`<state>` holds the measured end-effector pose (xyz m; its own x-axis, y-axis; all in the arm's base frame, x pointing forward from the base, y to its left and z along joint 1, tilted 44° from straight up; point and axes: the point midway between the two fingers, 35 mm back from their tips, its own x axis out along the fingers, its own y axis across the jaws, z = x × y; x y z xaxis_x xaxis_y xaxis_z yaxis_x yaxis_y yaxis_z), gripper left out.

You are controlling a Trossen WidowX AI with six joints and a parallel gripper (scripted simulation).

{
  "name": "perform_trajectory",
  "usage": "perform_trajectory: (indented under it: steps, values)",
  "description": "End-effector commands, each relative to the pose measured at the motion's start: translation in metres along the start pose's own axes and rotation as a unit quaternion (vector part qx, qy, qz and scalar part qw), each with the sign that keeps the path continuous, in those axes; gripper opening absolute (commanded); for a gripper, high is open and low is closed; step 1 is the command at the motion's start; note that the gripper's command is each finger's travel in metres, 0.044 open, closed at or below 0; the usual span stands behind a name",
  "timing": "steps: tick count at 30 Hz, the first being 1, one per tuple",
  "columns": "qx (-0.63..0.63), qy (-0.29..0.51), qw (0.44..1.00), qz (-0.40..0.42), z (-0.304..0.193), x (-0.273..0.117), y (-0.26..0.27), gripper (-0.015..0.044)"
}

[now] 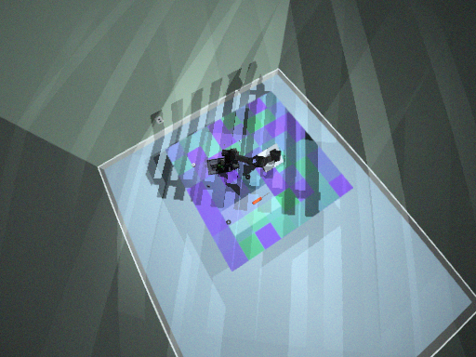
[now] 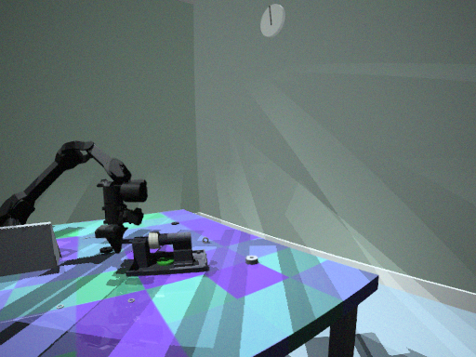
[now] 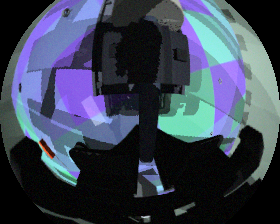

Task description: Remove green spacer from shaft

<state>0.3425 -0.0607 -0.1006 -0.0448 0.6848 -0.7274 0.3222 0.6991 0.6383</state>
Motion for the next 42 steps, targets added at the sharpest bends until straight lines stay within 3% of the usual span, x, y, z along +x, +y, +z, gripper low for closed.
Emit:
perform_trajectory:
  steps: [1,42]
  values:
    - [-0.002,-0.005,1.0,0.001,0.005,-0.002,0.001,0.0]
    - [-0.002,-0.005,1.0,0.001,0.016,-0.002,0.001,0.0]
